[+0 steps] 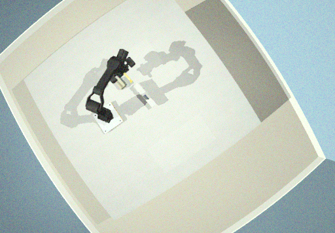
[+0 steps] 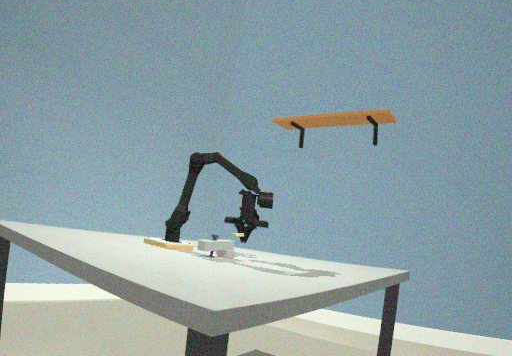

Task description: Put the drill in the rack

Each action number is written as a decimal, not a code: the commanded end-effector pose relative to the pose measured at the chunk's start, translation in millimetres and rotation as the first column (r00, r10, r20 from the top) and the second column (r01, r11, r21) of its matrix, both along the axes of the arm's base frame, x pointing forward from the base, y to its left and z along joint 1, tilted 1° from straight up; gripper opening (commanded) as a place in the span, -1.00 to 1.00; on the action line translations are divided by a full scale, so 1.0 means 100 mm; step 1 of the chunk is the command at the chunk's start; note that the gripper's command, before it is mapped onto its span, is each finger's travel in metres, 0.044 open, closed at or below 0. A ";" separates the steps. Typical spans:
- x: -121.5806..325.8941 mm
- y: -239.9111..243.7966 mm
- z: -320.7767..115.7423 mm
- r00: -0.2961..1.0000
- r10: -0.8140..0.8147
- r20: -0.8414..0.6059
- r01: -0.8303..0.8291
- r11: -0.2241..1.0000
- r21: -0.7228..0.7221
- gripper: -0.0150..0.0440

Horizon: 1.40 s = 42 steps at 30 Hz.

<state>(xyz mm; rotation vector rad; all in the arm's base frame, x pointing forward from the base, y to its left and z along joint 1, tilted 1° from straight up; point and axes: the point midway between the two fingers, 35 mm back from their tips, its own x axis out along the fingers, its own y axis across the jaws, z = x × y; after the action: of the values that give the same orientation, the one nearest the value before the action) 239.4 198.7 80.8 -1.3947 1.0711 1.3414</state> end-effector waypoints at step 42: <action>-0.20 0.04 -0.01 1.000 -0.001 0.003 0.001 1.000 0.005 -0.49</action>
<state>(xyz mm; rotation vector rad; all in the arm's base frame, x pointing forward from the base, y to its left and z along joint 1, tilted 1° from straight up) 225.0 202.8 80.4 -1.3965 1.0666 1.3445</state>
